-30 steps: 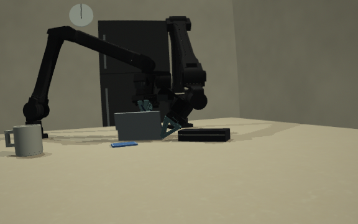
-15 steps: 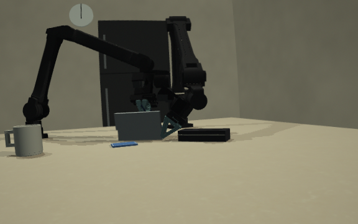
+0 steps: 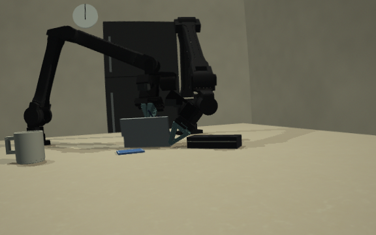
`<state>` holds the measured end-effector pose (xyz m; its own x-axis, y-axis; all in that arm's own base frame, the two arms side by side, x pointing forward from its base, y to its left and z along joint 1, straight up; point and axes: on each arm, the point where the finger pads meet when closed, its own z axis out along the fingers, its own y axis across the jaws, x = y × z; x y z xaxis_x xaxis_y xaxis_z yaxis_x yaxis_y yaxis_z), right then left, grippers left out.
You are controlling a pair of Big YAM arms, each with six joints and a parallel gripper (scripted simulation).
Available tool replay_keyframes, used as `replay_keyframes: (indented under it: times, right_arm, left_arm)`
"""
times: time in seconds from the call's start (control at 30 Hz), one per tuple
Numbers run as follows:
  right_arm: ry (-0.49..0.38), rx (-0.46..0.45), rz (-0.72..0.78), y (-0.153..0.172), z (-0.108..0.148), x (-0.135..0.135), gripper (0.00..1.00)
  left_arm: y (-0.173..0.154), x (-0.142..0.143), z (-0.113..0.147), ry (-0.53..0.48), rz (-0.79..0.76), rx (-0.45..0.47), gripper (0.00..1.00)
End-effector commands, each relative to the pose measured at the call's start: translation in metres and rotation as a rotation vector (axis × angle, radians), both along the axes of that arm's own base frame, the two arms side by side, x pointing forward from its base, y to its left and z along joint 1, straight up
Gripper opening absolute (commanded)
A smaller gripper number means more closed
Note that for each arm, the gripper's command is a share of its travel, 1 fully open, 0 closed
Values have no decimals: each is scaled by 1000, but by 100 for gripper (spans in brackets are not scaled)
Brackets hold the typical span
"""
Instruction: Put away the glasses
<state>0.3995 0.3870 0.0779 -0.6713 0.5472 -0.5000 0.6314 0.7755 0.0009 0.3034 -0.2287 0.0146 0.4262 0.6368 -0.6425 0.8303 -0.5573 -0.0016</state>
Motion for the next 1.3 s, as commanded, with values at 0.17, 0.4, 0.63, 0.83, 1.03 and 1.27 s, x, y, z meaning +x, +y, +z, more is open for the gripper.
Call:
replay_keyframes:
  times: [0.17, 0.4, 0.63, 0.83, 1.03, 1.27]
  right_arm:
    - [-8, 7, 10, -2, 5, 6, 0]
    - [-21, 22, -1, -11, 16, 15, 0]
    - [-27, 28, -1, -15, 22, 18, 0]
    - [-27, 29, -1, -18, 24, 21, 0]
    - [-12, 12, -1, -24, 15, 22, 0]
    - [-16, 17, 8, -19, 20, 26, 0]
  left_arm:
    - [3, 5, 10, -14, 17, -5, 57]
    - [3, 5, 10, -14, 17, -5, 57]
    - [3, 5, 10, -14, 17, -5, 57]
    - [3, 5, 10, -14, 17, -5, 57]
    - [3, 5, 10, -14, 17, -5, 57]
    - [3, 5, 10, -14, 17, -5, 57]
